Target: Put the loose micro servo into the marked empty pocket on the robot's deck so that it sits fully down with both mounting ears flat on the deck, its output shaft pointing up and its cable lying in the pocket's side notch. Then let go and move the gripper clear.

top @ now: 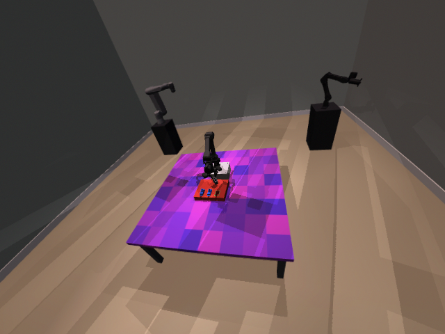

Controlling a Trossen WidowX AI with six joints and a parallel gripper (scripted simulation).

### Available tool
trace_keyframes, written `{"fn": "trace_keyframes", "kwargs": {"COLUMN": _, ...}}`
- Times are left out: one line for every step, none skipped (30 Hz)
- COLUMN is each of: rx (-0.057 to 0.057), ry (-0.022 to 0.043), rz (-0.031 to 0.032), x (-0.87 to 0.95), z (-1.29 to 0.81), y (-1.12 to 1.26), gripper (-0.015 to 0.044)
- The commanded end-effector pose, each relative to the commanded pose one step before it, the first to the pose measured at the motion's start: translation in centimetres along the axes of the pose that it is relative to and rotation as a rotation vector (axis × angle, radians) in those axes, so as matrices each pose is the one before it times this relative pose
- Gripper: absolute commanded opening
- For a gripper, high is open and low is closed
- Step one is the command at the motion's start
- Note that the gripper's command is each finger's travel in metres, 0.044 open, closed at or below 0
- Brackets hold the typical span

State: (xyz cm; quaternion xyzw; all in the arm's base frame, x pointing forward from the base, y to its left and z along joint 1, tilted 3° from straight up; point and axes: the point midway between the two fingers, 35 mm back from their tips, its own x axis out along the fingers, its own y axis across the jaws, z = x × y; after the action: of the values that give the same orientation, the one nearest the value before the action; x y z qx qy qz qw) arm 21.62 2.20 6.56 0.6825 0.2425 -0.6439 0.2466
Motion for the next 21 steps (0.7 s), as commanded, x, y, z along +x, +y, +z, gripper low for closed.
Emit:
{"fn": "trace_keyframes", "kwargs": {"rx": 0.0029, "ry": 0.01182, "rz": 0.00555, "x": -0.205, "z": -1.933, "y": 1.010, "gripper": 0.0000}}
{"fn": "trace_keyframes", "kwargs": {"rx": 0.0000, "ry": 0.00027, "rz": 0.00014, "x": 0.004, "z": -0.302, "y": 0.156, "gripper": 0.0000}}
{"fn": "trace_keyframes", "kwargs": {"rx": 0.0000, "ry": 0.00017, "rz": 0.00008, "x": 0.005, "z": -0.184, "y": 0.095, "gripper": 0.0000}}
{"fn": "trace_keyframes", "kwargs": {"rx": 0.0000, "ry": 0.00006, "rz": 0.00003, "x": 0.002, "z": -0.061, "y": 0.032, "gripper": 0.0000}}
{"fn": "trace_keyframes", "kwargs": {"rx": 0.0000, "ry": 0.00000, "rz": 0.00000, "x": 0.000, "z": 0.000, "y": 0.000, "gripper": 0.0000}}
{"fn": "trace_keyframes", "kwargs": {"rx": 0.0000, "ry": 0.00000, "rz": 0.00000, "x": 0.000, "z": 0.000, "y": 0.000, "gripper": 0.0000}}
{"fn": "trace_keyframes", "kwargs": {"rx": 0.0000, "ry": 0.00000, "rz": 0.00000, "x": 0.000, "z": 0.000, "y": 0.000, "gripper": 0.0000}}
{"fn": "trace_keyframes", "kwargs": {"rx": 0.0000, "ry": 0.00005, "rz": -0.00006, "x": 0.000, "z": -0.044, "y": -0.052, "gripper": 0.0000}}
{"fn": "trace_keyframes", "kwargs": {"rx": 0.0000, "ry": 0.00008, "rz": -0.00010, "x": 0.000, "z": -0.081, "y": -0.096, "gripper": 0.0000}}
{"fn": "trace_keyframes", "kwargs": {"rx": 0.0000, "ry": 0.00012, "rz": -0.00015, "x": 0.000, "z": -0.123, "y": -0.140, "gripper": 0.0000}}
{"fn": "trace_keyframes", "kwargs": {"rx": 0.0000, "ry": 0.00016, "rz": -0.00020, "x": 0.000, "z": -0.166, "y": -0.191, "gripper": 0.0000}}
{"fn": "trace_keyframes", "kwargs": {"rx": 0.0000, "ry": 0.00019, "rz": -0.00023, "x": 0.000, "z": -0.189, "y": -0.218, "gripper": 0.0000}}
{"fn": "trace_keyframes", "kwargs": {"rx": 0.0000, "ry": 0.00022, "rz": -0.00027, "x": 0.000, "z": -0.211, "y": -0.252, "gripper": 0.0000}}
{"fn": "trace_keyframes", "kwargs": {"rx": 0.0000, "ry": 0.00023, "rz": -0.00029, "x": -0.001, "z": -0.237, "y": -0.275, "gripper": 0.0000}}
{"fn": "trace_keyframes", "kwargs": {"rx": 0.0000, "ry": 0.00025, "rz": -0.00032, "x": -0.001, "z": -0.248, "y": -0.297, "gripper": 0.0000}}
{"fn": "trace_keyframes", "kwargs": {"rx": 0.0000, "ry": 0.00026, "rz": -0.00032, "x": -0.001, "z": -0.254, "y": -0.304, "gripper": 0.0000}}
{"fn": "trace_keyframes", "kwargs": {"rx": 0.0000, "ry": 0.00026, "rz": -0.00033, "x": -0.001, "z": -0.258, "y": -0.308, "gripper": 0.0000}}
{"fn": "trace_keyframes", "kwargs": {"rx": 0.0000, "ry": 0.00025, "rz": -0.00033, "x": -0.001, "z": -0.270, "y": -0.302, "gripper": 0.0000}}
{"fn": "trace_keyframes", "kwargs": {"rx": 0.0000, "ry": 0.00025, "rz": -0.00033, "x": -0.001, "z": -0.265, "y": -0.307, "gripper": 0.0000}}
{"fn": "trace_keyframes", "kwargs": {"rx": 0.0000, "ry": 0.00020, "rz": -0.00026, "x": -0.001, "z": -0.205, "y": -0.246, "gripper": 0.0000}}
{"fn": "trace_keyframes", "kwargs": {"rx": 0.0000, "ry": 0.00013, "rz": -0.00016, "x": 0.000, "z": -0.124, "y": -0.151, "gripper": 0.0000}}
